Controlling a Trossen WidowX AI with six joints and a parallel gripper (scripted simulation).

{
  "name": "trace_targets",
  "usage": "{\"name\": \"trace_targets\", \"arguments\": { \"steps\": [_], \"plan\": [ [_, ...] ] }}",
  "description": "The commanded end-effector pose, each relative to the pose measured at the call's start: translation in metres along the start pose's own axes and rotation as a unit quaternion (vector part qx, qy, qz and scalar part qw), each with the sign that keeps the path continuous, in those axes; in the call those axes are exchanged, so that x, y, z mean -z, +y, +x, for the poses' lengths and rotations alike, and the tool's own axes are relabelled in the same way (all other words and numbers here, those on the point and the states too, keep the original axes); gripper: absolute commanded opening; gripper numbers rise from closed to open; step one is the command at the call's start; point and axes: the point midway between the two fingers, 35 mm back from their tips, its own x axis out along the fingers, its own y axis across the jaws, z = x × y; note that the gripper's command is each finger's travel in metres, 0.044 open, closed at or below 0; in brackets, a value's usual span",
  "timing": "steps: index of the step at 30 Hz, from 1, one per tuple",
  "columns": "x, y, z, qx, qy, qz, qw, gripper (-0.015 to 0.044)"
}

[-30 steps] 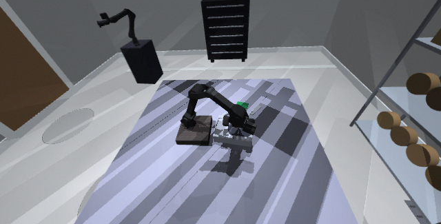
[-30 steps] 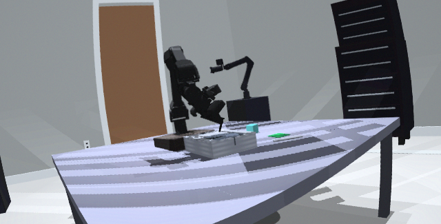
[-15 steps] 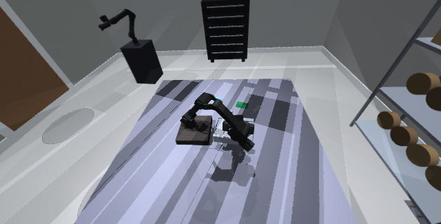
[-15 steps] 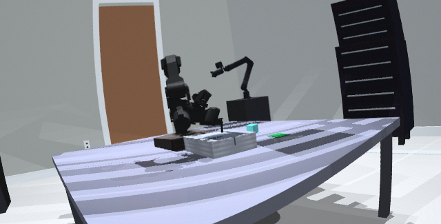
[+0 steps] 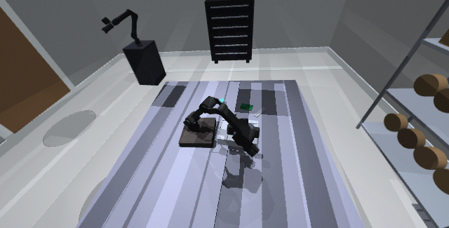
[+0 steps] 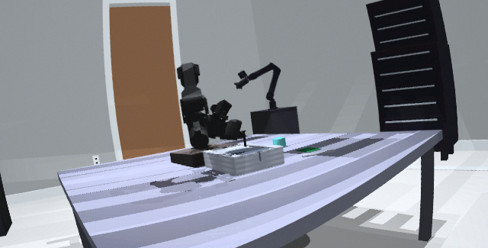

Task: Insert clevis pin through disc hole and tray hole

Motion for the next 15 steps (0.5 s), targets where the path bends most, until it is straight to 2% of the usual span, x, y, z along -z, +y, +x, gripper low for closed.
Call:
{"name": "trace_targets", "arguments": {
  "steps": [1, 15],
  "plan": [
    [0.004, 0.000, 0.003, -0.002, -0.004, 0.003, 1.000, 0.0000],
    [0.017, -0.001, 0.009, -0.002, -0.004, 0.003, 1.000, 0.0000]
  ]
}}
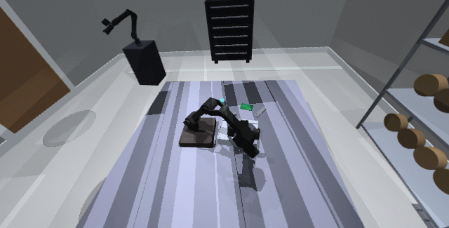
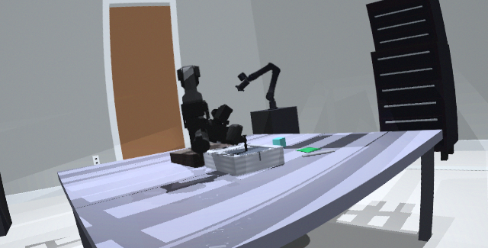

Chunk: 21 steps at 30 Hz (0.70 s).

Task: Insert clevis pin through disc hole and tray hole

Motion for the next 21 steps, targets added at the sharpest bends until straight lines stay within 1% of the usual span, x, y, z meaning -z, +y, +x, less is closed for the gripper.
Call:
{"name": "trace_targets", "arguments": {
  "steps": [1, 21],
  "plan": [
    [0.0041, 0.0011, 0.0025, -0.002, -0.003, 0.002, 1.000, 0.0000],
    [0.0020, 0.0004, -0.0017, -0.002, -0.003, 0.002, 1.000, 0.0000]
  ]
}}
